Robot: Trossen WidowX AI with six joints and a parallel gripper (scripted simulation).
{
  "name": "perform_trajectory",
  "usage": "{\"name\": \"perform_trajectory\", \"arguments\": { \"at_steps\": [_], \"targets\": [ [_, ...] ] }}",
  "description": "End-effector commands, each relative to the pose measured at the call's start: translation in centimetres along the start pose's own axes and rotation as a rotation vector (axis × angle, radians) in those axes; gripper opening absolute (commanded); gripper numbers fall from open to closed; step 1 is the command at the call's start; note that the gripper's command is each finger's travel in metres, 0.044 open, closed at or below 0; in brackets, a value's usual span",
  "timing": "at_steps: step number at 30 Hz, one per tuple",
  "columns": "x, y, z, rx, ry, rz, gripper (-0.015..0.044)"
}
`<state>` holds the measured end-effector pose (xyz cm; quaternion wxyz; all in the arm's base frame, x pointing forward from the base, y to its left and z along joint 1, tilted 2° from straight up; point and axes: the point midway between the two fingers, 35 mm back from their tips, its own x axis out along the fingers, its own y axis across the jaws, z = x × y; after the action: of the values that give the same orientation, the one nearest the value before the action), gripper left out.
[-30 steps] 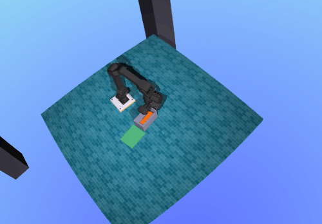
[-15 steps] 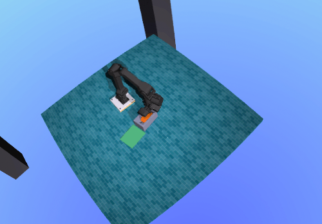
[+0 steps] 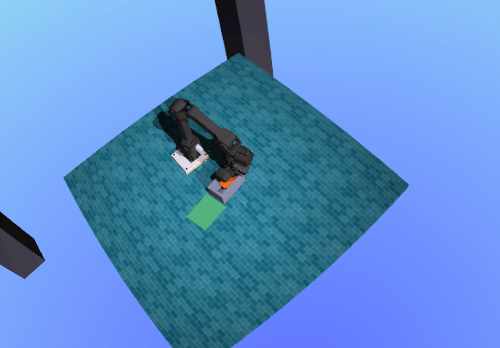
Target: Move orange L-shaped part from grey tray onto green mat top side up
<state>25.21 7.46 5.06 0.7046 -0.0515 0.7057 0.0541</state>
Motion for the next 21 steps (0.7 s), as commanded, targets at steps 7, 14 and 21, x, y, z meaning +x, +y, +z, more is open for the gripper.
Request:
{"name": "perform_trajectory", "arguments": {
  "at_steps": [7,14,21],
  "targets": [
    [0.0,0.0,0.0,0.000,0.000,0.000,0.0180],
    [-0.5,0.5,0.0,-0.002,0.002,-0.002,0.0180],
    [-1.4,1.1,0.0,-0.004,0.004,-0.004,0.0180]
  ]
}}
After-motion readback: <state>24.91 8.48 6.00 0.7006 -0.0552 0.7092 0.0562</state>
